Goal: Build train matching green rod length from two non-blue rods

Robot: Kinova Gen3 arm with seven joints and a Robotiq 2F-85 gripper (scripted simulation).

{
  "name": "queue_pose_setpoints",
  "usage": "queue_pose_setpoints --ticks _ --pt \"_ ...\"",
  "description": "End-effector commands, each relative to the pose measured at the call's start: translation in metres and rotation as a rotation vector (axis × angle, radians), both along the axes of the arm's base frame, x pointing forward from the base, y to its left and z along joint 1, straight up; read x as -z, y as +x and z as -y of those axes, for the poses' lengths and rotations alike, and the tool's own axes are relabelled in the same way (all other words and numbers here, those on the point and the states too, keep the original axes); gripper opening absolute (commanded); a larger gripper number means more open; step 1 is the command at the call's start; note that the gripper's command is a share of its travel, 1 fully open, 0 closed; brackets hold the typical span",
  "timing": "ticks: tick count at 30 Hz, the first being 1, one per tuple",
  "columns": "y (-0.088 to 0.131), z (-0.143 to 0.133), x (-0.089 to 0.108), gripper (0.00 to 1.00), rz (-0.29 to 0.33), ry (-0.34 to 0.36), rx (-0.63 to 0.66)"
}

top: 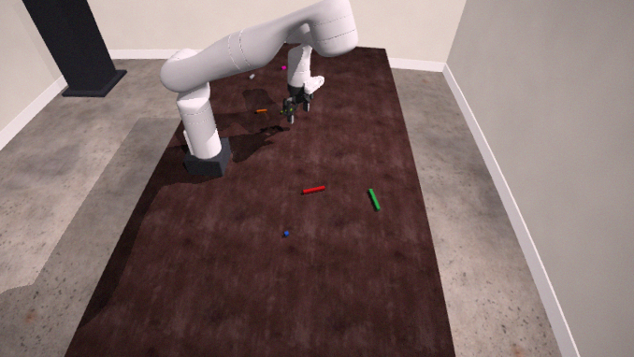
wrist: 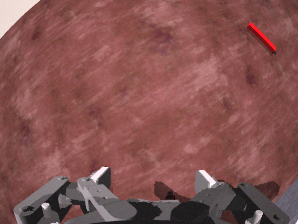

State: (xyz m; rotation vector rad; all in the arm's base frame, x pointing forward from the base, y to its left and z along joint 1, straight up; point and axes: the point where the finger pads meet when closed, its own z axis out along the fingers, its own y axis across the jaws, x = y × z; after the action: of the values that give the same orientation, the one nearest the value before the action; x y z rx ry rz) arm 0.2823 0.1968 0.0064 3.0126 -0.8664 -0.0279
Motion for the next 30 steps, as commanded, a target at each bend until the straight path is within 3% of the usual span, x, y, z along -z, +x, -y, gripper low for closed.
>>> queue_pose_setpoints --ticks 1,11,13,19,24,30 --pt "0.02 0.037 -0.003 1.0 0.013 0.0 0.143" --pt "0.048 0.12 -0.002 1.0 0.013 -0.004 0.576" --pt "0.048 0.12 -0.002 1.0 0.013 -0.004 0.576" --pt "0.066 0.173 -0.002 1.0 0.013 -0.008 0.853" --pt "0.073 0.194 -0.002 1.0 0.012 -0.01 0.962" --pt "0.075 0.2 -0.002 1.0 0.013 -0.01 0.994"
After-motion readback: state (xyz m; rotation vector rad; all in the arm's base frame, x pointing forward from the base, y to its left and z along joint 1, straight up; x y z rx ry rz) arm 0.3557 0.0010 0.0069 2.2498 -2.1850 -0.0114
